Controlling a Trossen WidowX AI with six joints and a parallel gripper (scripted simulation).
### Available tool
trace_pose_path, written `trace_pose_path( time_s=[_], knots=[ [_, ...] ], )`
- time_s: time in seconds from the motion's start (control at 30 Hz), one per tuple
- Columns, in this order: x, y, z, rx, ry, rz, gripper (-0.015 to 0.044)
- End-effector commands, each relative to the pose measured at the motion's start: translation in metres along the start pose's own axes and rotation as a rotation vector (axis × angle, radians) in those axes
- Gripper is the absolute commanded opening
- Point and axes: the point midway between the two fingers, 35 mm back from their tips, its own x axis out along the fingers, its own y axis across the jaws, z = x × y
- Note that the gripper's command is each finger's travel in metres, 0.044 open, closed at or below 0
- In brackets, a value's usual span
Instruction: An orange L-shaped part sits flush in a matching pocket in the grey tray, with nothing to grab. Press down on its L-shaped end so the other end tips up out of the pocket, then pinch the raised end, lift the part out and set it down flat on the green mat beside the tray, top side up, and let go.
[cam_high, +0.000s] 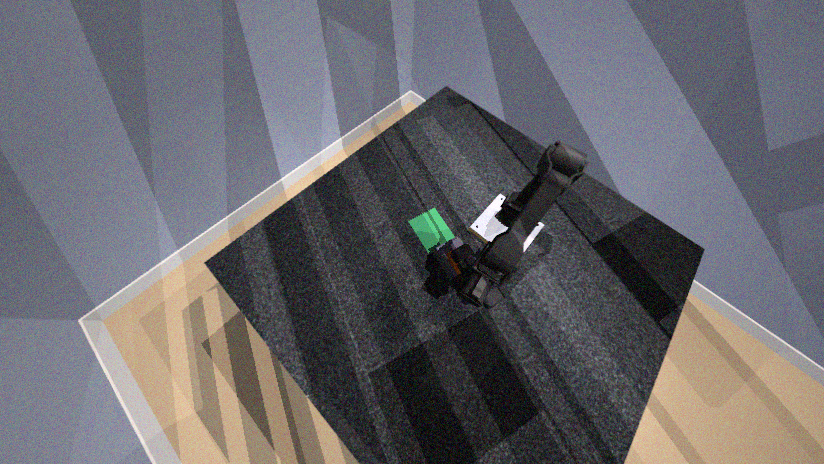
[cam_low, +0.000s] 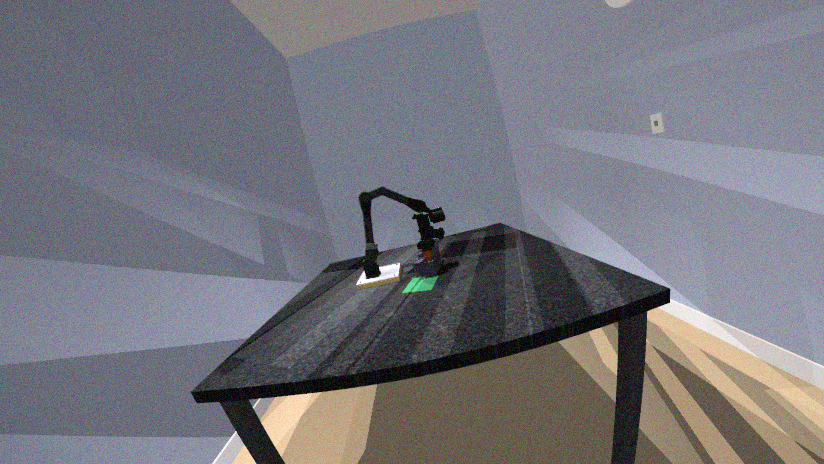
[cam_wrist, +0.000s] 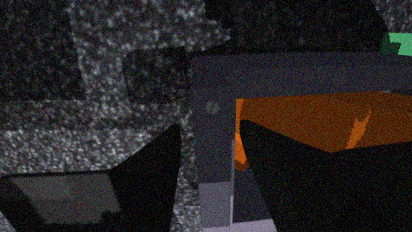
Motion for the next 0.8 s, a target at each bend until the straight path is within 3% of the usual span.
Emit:
trace_pose_path(
  time_s=[0.0,0.6,0.77],
  knots=[
    [0.004,-0.001,-0.001,-0.004,0.008,-0.006,0.018],
    [-0.015,0.011,-0.001,-0.004,0.008,-0.004,0.018],
    [-0.057,0.008,0.003,-0.004,0.008,-0.005,0.018]
  ],
)
